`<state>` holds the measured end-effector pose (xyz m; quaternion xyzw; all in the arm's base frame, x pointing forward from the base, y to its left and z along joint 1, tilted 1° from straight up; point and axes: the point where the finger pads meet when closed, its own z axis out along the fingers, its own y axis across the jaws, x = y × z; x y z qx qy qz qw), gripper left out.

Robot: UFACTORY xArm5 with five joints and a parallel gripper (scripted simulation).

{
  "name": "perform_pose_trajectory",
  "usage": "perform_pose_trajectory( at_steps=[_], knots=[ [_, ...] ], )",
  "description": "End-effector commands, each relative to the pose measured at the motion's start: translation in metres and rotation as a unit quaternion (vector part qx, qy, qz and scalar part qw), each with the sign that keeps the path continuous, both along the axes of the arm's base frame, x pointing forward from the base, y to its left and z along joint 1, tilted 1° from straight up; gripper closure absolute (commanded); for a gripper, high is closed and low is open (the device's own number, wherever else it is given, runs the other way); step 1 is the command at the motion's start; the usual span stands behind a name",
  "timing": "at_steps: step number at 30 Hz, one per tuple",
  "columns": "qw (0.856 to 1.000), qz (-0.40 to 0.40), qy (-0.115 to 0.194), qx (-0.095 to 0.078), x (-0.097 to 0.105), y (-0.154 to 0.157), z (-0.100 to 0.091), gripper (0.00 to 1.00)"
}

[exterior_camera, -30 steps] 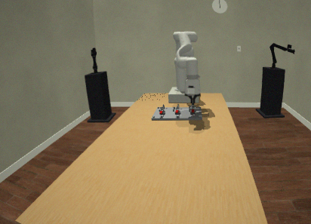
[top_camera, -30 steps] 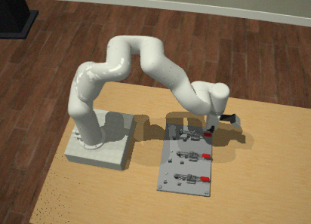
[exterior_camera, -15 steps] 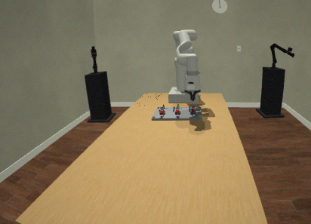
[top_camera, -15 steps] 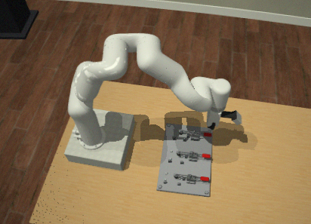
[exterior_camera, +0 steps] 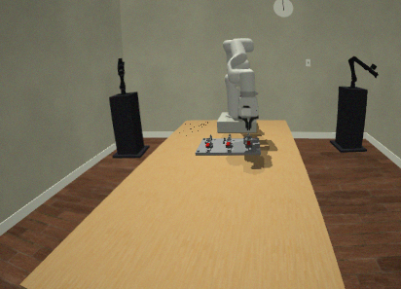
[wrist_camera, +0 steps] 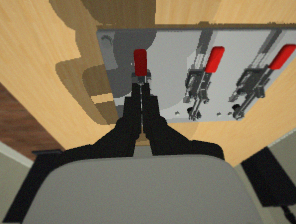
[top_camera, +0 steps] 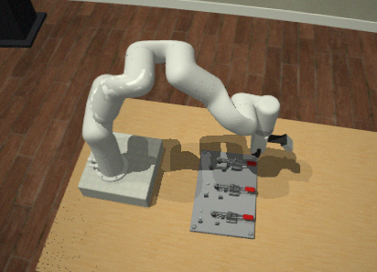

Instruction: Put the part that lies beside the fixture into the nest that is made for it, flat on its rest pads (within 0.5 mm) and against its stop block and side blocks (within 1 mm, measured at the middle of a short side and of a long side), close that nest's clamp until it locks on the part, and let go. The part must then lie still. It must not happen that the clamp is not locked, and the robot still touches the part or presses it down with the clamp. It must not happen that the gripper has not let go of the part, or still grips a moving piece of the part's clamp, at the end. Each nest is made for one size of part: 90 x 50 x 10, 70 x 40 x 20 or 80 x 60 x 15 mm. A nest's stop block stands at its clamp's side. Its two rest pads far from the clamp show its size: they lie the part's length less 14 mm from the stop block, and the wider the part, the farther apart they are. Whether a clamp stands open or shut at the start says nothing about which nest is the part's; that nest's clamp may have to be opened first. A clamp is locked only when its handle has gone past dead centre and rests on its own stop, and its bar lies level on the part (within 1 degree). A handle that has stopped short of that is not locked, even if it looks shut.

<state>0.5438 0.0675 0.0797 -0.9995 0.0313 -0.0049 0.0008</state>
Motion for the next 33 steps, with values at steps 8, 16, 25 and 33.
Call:
perform_pose_trajectory(
  at_steps=[8, 16, 25, 33],
  knots=[
    [1.000, 0.000, -0.002, 0.000, 0.0014, 0.0002, 0.0019, 1.00],
    [1.000, 0.000, -0.002, 0.000, 0.0014, 0.0002, 0.0019, 1.00],
    [1.000, 0.000, -0.002, 0.000, 0.0014, 0.0002, 0.0019, 1.00],
    [1.000, 0.000, -0.002, 0.000, 0.0014, 0.0002, 0.0019, 0.00]
  ],
)
